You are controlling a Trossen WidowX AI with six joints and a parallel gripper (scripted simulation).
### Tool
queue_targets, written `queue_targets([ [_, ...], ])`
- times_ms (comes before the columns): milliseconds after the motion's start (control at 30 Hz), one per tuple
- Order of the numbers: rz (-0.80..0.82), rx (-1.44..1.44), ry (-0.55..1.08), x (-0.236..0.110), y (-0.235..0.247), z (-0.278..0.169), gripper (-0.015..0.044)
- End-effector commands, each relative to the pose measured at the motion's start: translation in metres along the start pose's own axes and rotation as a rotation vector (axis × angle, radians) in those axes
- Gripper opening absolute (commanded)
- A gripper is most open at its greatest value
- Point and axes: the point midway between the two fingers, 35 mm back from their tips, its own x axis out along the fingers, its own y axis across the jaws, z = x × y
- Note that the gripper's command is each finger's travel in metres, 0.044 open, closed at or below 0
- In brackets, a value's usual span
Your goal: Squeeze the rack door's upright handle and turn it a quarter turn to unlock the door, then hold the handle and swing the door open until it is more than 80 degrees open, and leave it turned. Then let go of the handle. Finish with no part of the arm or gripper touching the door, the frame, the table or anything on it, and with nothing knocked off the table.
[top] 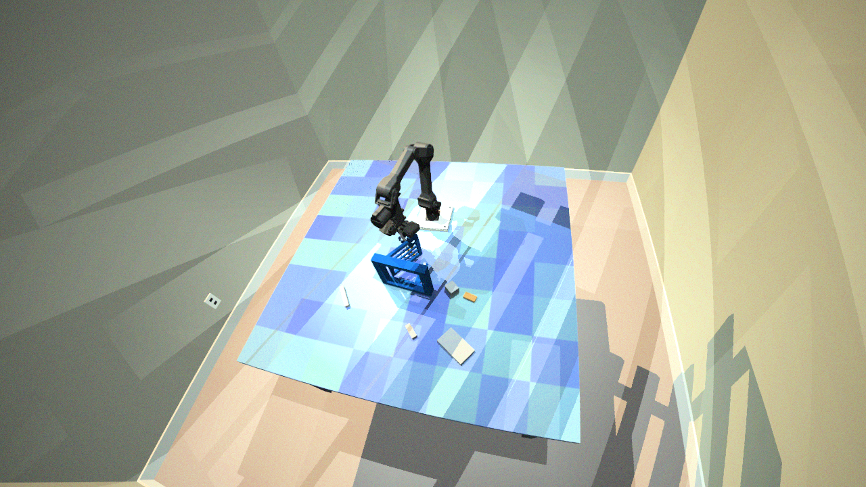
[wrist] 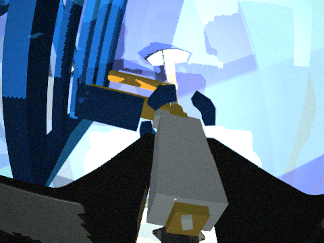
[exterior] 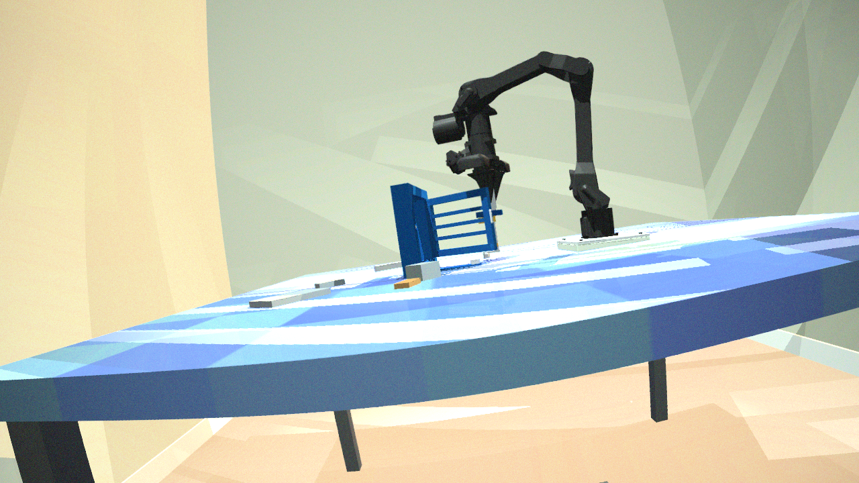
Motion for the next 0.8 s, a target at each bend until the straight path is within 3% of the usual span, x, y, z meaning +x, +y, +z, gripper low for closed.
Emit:
queue_targets([
  [0,-0.006,-0.071,-0.004,0.001,-0.009,0.003,0.0008],
  [767,-0.011,-0.375,-0.004,0.001,-0.049,0.021,0.0008],
])
